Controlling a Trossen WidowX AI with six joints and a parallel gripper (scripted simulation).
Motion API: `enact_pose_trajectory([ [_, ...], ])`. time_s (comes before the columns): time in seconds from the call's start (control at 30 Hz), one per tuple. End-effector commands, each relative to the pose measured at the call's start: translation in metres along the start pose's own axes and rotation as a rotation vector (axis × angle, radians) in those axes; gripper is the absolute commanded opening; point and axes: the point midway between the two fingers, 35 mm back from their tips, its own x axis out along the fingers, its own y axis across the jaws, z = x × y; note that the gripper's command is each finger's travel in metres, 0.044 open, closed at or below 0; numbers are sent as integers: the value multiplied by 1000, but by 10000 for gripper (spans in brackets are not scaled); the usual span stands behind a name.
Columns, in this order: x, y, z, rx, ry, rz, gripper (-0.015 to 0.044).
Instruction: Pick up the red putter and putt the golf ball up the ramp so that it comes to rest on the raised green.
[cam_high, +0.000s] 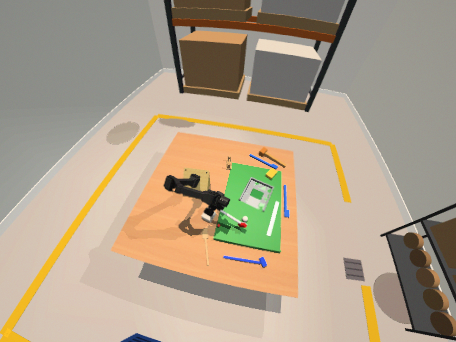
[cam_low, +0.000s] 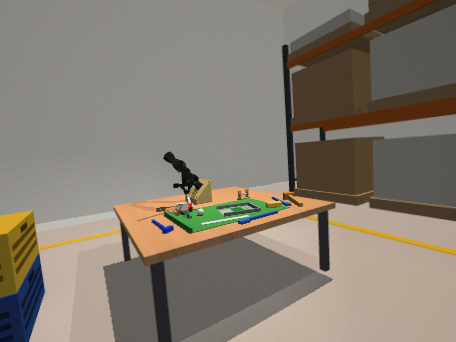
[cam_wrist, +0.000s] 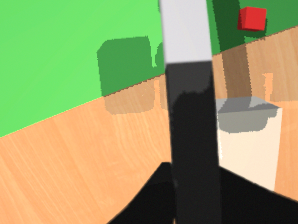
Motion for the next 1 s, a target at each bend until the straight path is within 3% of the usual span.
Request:
enact_pose_trajectory([
  [0.0, 5, 0, 0, -2, -4, 4, 0],
  [0.97, 24, -16, 0, 1, -3, 1, 0],
])
